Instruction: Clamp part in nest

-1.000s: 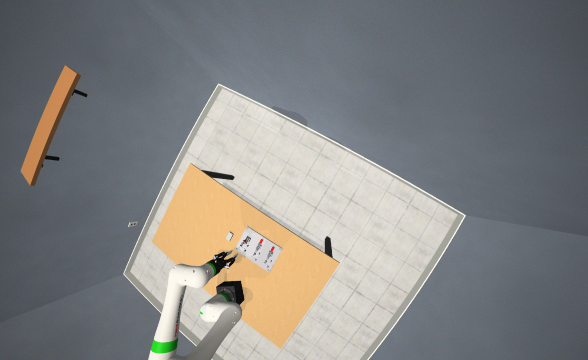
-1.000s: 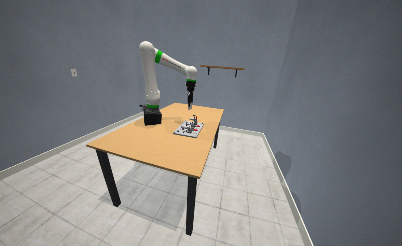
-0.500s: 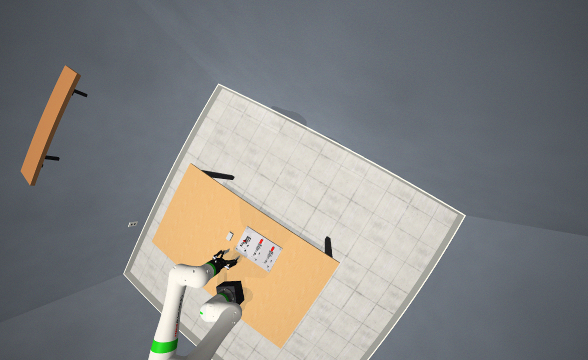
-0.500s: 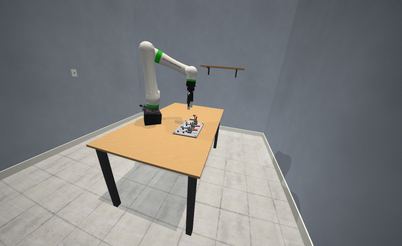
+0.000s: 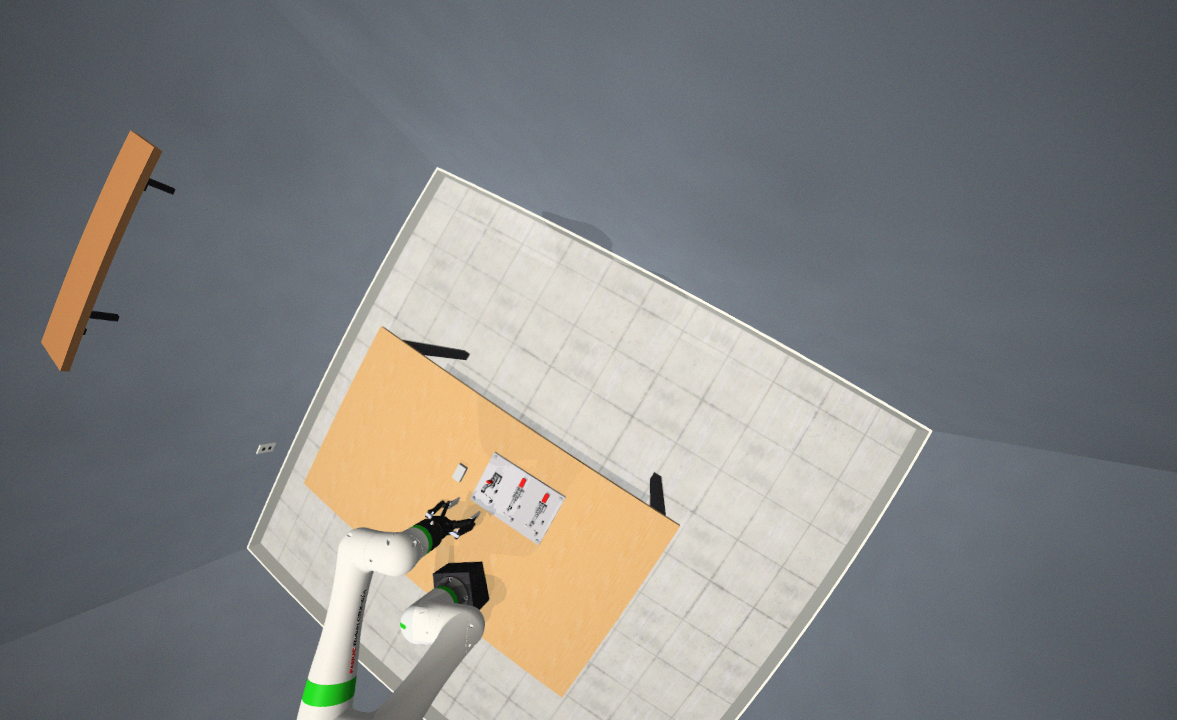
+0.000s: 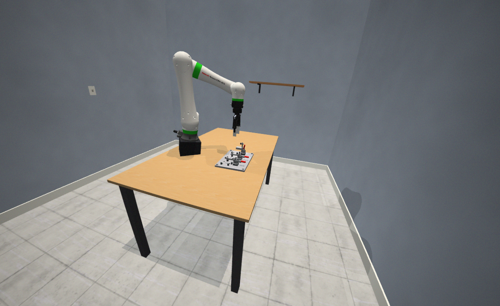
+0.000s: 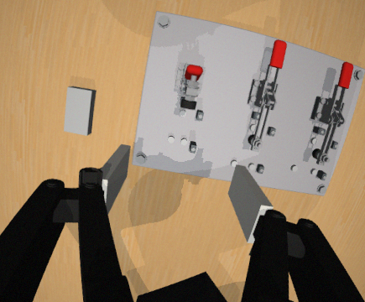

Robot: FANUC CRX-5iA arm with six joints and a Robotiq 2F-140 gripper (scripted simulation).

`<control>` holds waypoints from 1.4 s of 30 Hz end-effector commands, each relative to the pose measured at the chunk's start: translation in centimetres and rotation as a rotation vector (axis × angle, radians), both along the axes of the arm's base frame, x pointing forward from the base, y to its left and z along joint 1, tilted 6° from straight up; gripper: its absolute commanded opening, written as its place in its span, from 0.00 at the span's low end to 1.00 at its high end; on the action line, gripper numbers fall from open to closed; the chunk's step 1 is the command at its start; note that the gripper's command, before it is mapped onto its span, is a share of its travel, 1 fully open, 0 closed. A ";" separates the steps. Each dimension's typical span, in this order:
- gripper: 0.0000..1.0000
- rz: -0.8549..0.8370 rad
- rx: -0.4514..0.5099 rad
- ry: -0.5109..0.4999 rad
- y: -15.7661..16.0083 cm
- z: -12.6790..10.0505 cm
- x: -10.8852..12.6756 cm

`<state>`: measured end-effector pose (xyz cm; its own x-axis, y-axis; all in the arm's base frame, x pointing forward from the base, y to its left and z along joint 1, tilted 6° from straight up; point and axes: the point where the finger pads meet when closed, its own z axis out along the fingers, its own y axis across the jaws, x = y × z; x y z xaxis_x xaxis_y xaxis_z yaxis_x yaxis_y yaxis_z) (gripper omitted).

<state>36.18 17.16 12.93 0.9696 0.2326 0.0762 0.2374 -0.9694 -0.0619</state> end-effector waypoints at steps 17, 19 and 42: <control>0.58 0.000 0.000 0.000 0.0 0.0 0.0; 0.58 0.000 0.000 0.000 0.0 0.0 0.0; 0.58 0.000 0.000 -0.001 0.3 0.0 -0.1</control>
